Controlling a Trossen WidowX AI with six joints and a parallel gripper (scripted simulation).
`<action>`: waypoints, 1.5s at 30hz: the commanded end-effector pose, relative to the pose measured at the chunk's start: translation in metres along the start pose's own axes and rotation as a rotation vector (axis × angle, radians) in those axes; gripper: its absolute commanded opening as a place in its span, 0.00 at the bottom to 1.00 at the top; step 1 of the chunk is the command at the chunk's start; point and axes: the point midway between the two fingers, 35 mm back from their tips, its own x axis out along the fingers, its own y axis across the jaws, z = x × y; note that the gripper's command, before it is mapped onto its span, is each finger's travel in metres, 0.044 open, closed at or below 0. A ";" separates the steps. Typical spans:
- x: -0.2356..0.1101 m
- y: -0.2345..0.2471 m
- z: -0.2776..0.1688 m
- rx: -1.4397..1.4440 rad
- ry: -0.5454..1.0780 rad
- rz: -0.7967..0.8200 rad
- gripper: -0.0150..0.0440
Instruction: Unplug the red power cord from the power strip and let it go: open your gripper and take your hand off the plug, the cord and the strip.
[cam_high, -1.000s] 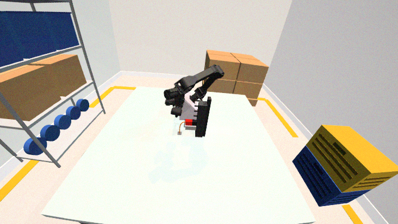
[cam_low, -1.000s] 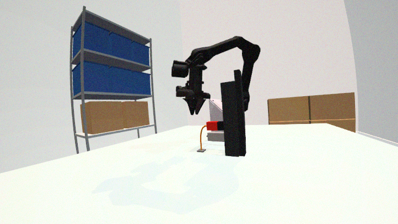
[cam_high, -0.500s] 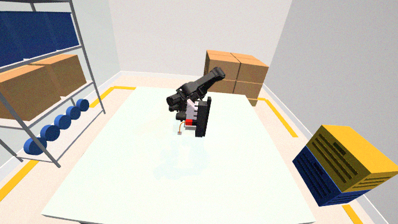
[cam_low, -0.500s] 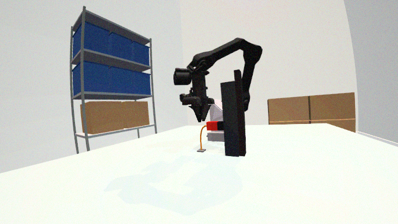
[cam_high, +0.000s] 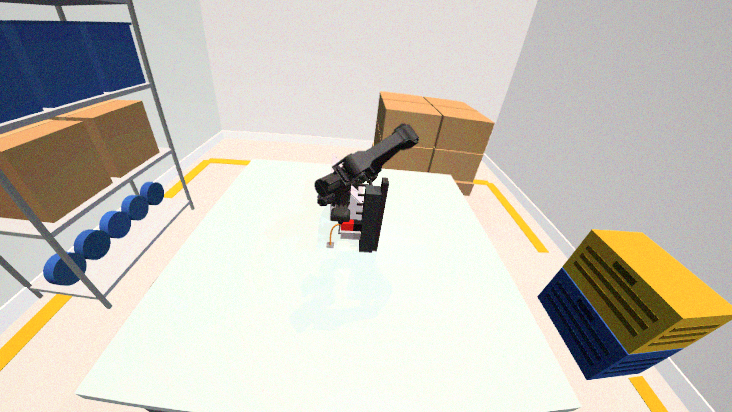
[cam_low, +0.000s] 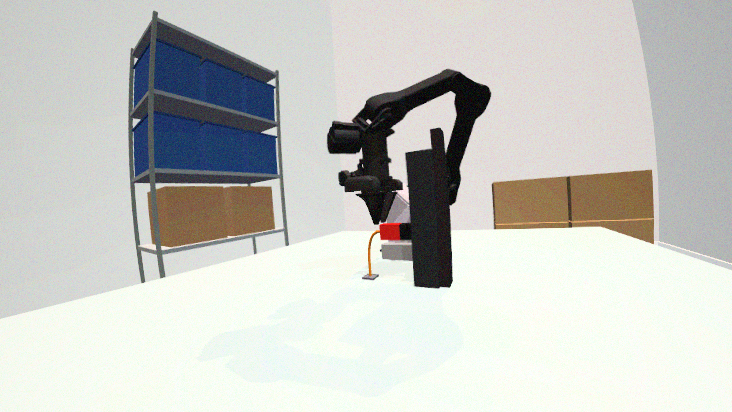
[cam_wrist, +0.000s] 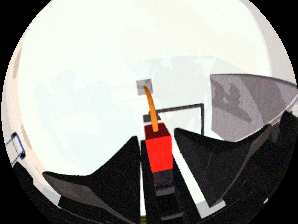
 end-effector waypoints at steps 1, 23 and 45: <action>0.001 -0.001 -0.008 0.007 0.008 -0.003 0.53; 0.014 -0.002 -0.016 0.007 0.009 -0.003 0.53; 0.010 0.000 -0.003 0.002 0.002 -0.003 0.25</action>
